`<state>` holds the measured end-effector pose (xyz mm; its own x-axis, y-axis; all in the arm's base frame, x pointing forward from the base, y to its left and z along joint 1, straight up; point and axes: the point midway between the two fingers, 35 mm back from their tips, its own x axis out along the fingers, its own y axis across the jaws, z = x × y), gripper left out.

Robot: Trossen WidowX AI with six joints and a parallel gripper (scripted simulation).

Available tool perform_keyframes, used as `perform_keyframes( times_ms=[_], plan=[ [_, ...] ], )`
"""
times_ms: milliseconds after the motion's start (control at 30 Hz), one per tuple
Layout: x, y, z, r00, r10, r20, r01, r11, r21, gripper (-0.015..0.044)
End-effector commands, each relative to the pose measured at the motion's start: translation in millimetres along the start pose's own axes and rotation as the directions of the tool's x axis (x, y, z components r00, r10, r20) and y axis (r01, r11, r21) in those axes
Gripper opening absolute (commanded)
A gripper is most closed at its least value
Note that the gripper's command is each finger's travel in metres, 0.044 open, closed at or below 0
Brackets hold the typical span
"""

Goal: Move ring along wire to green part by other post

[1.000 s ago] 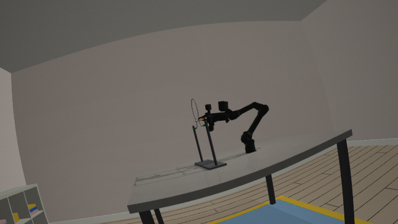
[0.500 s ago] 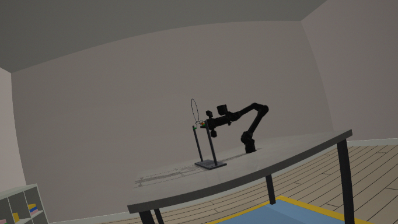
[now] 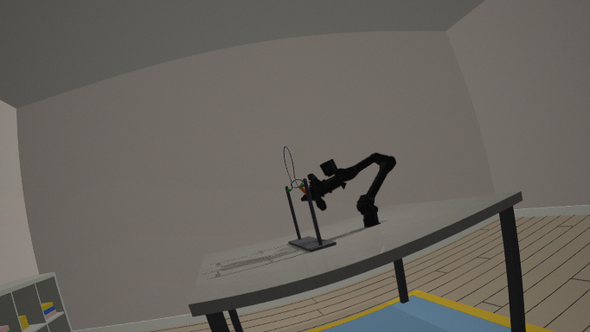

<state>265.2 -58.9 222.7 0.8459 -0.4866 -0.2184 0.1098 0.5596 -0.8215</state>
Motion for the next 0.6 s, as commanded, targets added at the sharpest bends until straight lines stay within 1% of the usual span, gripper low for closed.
perform_keyframes(
  times_ms=[0,267,567],
  plan=[
    [-1.7,18.3,-0.6,0.998,0.062,-0.015,-0.06,0.994,0.094,-0.015],
    [-8.3,47.9,4.6,0.986,0.169,-0.014,-0.16,0.952,0.26,-0.015],
    [-18.7,77.4,15.8,0.96,0.28,0.006,-0.255,0.867,0.428,-0.015]
  ],
)
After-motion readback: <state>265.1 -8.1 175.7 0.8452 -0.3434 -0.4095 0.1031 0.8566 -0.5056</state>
